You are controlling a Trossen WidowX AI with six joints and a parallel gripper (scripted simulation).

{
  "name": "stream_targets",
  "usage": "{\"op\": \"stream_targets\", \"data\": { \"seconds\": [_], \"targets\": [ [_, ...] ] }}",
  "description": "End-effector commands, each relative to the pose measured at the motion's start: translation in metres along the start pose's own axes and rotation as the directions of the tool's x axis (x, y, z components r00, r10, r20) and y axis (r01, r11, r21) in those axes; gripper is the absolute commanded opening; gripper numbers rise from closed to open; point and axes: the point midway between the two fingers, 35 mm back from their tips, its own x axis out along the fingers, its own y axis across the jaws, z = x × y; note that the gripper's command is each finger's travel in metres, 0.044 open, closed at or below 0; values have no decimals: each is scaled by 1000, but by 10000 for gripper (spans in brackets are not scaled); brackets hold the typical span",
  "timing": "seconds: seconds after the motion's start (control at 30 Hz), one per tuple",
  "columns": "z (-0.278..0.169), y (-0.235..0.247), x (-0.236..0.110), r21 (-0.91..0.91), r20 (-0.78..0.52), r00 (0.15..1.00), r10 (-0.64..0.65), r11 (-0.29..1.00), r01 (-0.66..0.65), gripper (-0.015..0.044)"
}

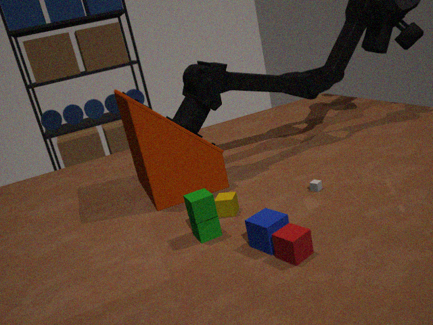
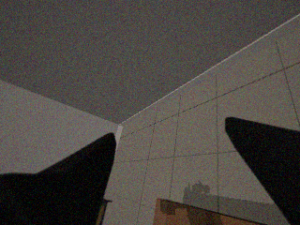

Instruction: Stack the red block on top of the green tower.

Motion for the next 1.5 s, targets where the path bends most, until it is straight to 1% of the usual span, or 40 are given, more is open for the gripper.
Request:
{"op": "stream_targets", "data": {
  "seconds": [0.0, 0.03, 0.13, 0.3, 0.4, 0.53, 0.63, 0.73, 0.83, 0.97, 1.03, 1.17, 1.27, 1.3, 1.4, 1.47],
  "targets": [
    [2, 3, -1, 0, 8, 1000, 5, 1000, -5, 426],
    [10, 12, -2, 0, 32, 999, 19, 1000, -19, 440],
    [49, 65, -18, 1, 168, 980, 105, 994, -106, 440],
    [87, 115, -42, 2, 298, 935, 194, 979, -204, 440],
    [116, 148, -70, -15, 407, 879, 248, 964, -266, 440],
    [151, 191, -115, -41, 544, 775, 322, 933, -359, 440],
    [172, 220, -152, -62, 627, 683, 374, 898, -436, 440],
    [183, 240, -180, -85, 701, 582, 412, 859, -505, 440],
    [203, 266, -228, -114, 767, 453, 455, 791, -602, 440],
    [221, 288, -284, -157, 821, 304, 484, 702, -695, 440],
    [228, 297, -314, -171, 841, 225, 491, 638, -751, 440],
    [240, 307, -379, -213, 872, 60, 485, 487, -847, 440],
    [244, 309, -410, -244, 881, -21, 473, 414, -877, 440],
    [246, 309, -425, -263, 883, -60, 466, 384, -885, 440],
    [249, 304, -487, -345, 882, -222, 416, 248, -905, 440],
    [248, 299, -517, -389, 874, -300, 383, 179, -904, 440]
  ]
}}
